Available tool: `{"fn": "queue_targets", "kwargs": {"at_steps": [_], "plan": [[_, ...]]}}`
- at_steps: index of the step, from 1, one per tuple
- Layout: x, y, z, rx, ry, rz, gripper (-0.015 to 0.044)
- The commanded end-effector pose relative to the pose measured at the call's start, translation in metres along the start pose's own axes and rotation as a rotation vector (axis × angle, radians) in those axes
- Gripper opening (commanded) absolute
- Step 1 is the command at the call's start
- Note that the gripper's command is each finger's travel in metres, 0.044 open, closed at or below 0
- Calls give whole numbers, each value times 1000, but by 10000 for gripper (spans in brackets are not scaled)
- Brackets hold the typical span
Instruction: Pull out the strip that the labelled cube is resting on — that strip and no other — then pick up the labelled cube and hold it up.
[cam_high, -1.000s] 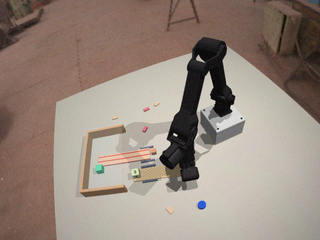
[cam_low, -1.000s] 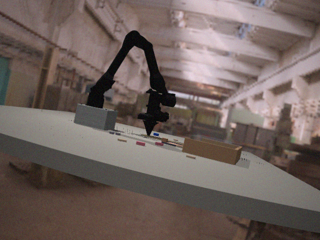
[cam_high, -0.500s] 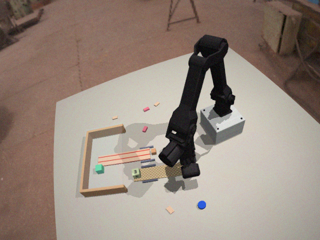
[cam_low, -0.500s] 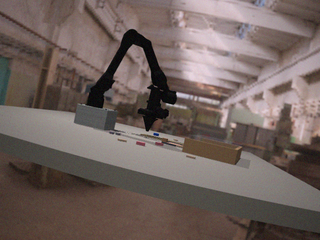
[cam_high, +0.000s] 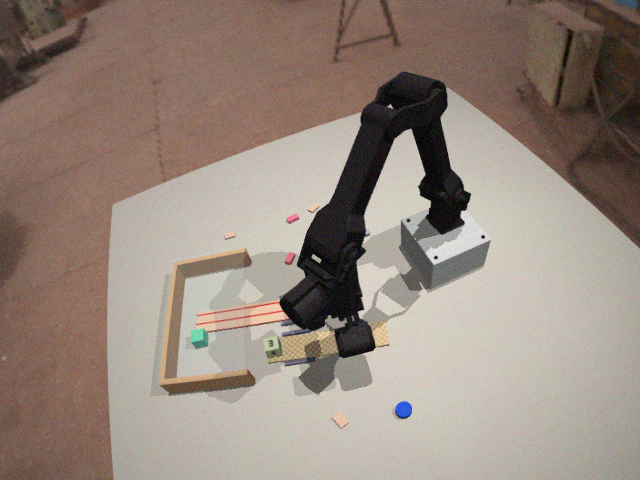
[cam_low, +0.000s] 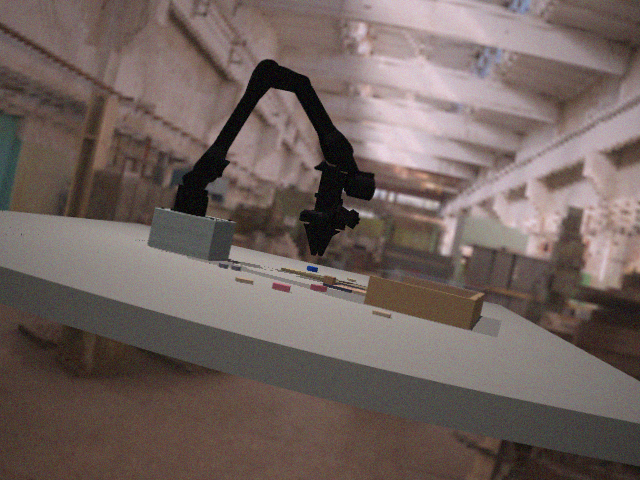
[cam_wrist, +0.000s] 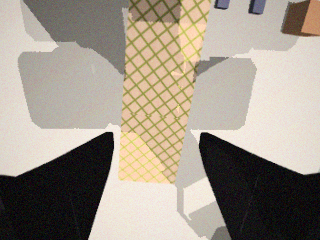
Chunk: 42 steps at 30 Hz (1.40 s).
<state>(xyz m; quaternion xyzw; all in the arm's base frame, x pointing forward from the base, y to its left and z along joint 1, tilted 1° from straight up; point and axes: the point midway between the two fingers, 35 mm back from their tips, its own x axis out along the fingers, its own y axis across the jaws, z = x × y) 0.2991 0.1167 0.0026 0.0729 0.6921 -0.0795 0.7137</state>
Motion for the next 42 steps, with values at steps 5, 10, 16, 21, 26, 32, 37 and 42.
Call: {"fn": "queue_targets", "kwargs": {"at_steps": [5,10,16,21,26,32,37,42], "plan": [[-4,-3,32,-8,6,-3,440],[-8,-5,53,-8,4,-3,440],[-12,-7,79,-8,2,-4,440],[-16,-9,101,-8,1,-4,440],[-18,-11,122,-8,-1,-4,440],[-18,-14,148,-8,-3,-4,440],[-16,-16,161,-8,-4,-4,414],[-9,-16,162,-8,-4,-4,282]]}}
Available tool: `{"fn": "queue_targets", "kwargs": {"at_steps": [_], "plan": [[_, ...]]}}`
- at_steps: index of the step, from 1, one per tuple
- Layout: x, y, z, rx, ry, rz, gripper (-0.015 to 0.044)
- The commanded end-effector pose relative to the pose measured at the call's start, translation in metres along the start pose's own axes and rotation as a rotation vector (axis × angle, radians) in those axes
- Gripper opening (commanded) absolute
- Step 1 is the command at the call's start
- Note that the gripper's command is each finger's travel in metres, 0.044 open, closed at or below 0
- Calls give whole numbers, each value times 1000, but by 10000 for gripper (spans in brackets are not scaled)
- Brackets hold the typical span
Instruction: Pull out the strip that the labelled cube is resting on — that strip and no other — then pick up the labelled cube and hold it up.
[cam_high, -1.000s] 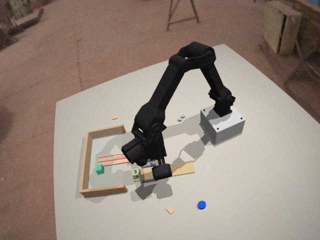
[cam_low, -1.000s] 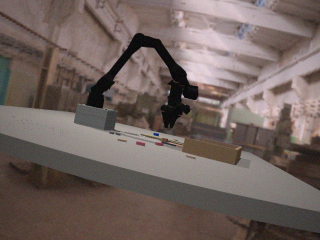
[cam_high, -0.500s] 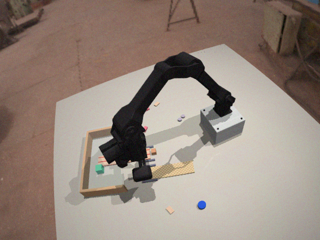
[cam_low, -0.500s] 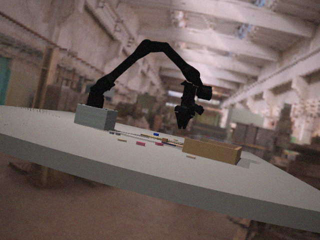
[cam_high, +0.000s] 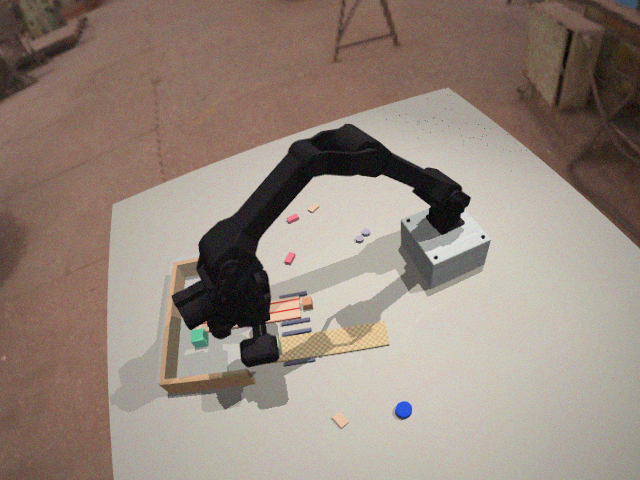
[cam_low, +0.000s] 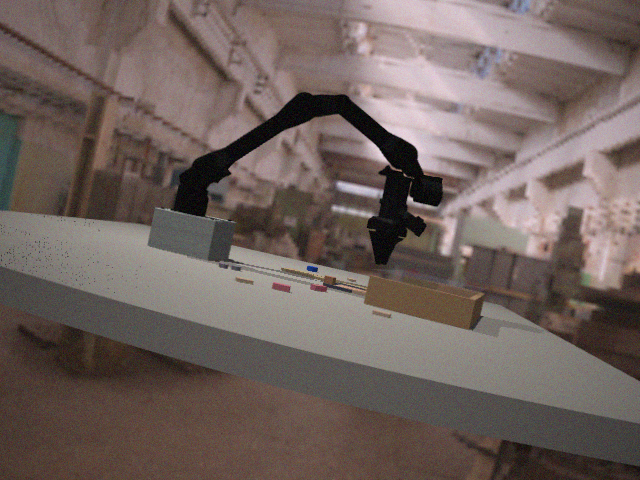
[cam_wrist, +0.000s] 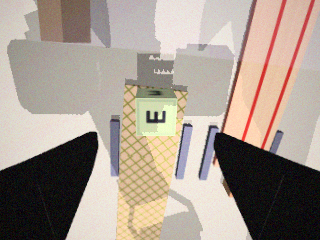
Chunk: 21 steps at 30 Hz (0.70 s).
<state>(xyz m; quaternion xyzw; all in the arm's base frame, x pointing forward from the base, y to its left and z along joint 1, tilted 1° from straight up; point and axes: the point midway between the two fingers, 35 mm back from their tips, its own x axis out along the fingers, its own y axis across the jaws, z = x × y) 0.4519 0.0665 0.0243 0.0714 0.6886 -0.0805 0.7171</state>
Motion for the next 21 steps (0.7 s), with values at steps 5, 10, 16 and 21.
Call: {"fn": "queue_targets", "kwargs": {"at_steps": [5,10,16,21], "plan": [[16,0,1,-7,6,-2,250],[24,0,2,-7,6,-2,250],[34,0,2,-7,6,-2,250],[42,0,1,-7,6,-2,250]]}}
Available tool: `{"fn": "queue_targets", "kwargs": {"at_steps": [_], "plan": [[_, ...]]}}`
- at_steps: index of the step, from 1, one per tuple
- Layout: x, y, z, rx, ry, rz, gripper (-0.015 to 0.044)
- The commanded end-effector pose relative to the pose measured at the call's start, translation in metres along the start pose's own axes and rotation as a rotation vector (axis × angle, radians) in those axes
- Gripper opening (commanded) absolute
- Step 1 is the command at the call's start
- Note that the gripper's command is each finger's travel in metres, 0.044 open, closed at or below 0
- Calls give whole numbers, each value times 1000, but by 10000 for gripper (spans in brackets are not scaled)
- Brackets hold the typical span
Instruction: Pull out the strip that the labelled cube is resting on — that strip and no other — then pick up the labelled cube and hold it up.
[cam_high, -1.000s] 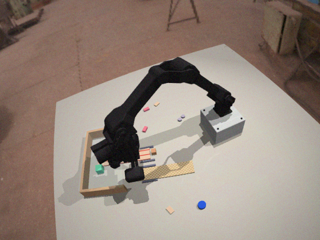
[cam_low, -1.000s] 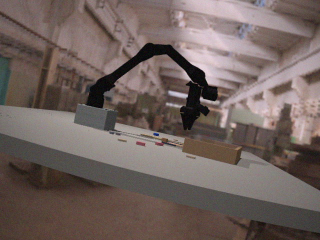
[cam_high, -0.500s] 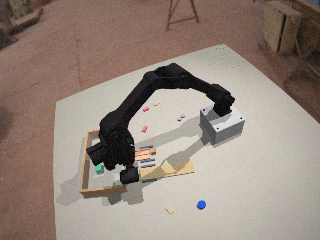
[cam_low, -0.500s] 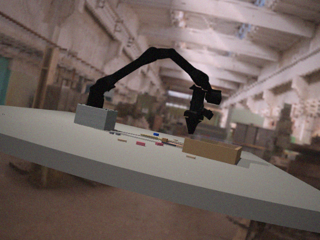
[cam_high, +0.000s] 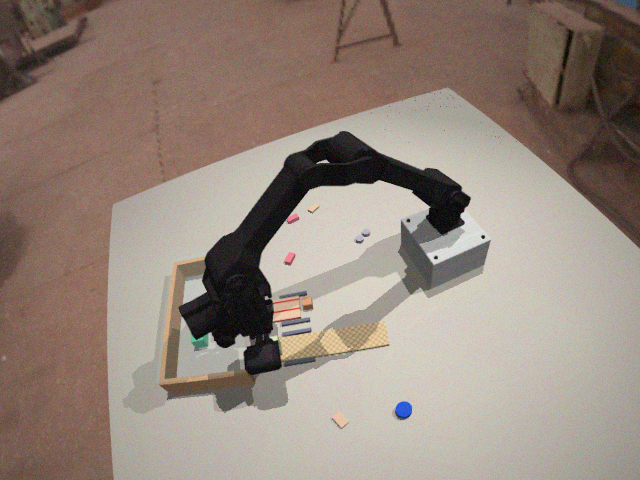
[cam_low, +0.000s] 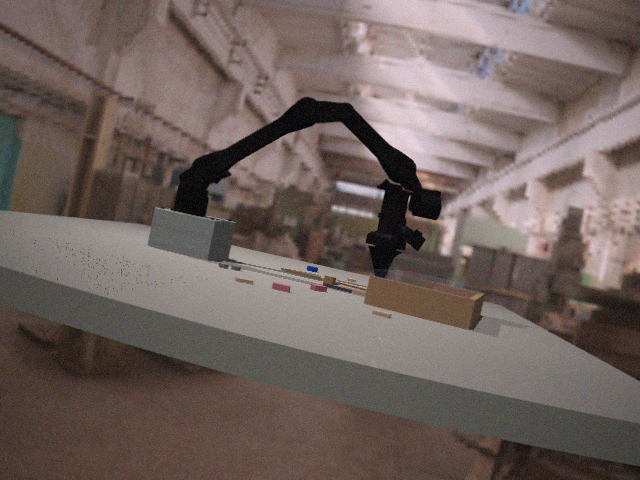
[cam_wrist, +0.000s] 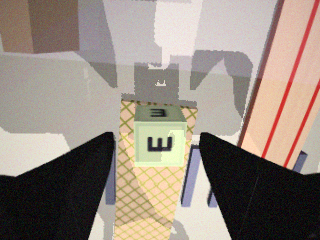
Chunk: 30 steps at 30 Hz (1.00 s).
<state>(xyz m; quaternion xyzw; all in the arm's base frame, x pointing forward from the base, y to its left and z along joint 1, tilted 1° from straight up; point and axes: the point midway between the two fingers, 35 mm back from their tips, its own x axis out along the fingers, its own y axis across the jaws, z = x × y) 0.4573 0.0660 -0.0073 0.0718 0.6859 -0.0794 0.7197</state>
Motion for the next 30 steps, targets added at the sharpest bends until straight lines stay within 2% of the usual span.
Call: {"fn": "queue_targets", "kwargs": {"at_steps": [1,19,23,29,30], "plan": [[12,-1,-3,-6,14,-5,250],[24,-2,-3,-6,14,-5,250],[21,-1,-3,0,10,-4,145],[21,-1,-3,0,10,-4,105],[21,-1,-3,0,10,-4,79]]}}
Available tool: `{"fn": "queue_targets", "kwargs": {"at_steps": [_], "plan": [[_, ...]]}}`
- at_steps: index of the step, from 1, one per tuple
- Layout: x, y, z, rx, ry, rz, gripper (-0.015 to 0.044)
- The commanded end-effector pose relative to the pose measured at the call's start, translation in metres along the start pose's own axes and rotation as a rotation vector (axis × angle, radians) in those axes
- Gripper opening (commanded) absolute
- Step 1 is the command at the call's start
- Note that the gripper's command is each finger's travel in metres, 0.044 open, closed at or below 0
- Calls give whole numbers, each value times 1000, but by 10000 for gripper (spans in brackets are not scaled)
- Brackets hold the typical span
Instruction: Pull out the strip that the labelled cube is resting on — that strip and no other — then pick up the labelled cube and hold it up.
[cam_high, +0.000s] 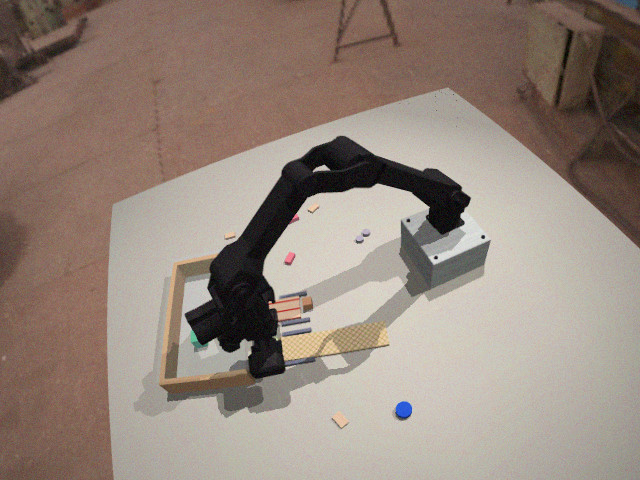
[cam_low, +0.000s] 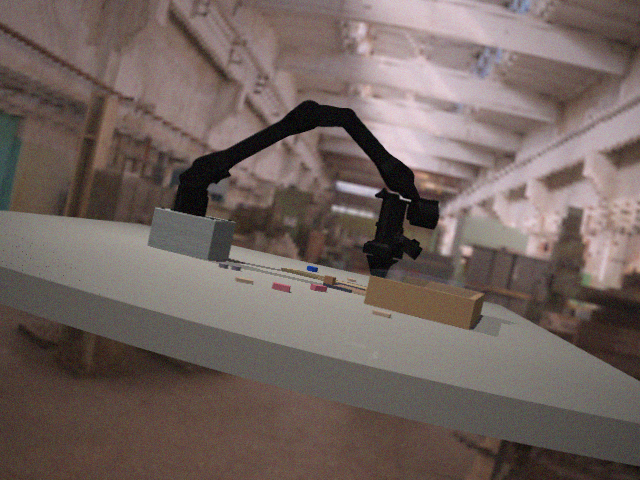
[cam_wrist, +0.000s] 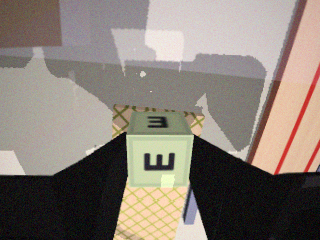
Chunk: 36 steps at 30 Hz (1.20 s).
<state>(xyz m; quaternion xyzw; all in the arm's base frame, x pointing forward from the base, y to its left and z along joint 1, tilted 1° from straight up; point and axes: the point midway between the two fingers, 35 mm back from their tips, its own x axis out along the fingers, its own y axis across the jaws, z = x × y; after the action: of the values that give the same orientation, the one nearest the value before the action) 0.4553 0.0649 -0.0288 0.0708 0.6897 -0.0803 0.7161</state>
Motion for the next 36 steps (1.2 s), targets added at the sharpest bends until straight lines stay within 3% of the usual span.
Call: {"fn": "queue_targets", "kwargs": {"at_steps": [1,3,20,36], "plan": [[0,0,0,0,0,0,53],[-2,-1,-2,0,0,0,0],[-40,-20,-54,-6,7,-2,0],[-44,-35,-95,-6,10,-4,0]]}}
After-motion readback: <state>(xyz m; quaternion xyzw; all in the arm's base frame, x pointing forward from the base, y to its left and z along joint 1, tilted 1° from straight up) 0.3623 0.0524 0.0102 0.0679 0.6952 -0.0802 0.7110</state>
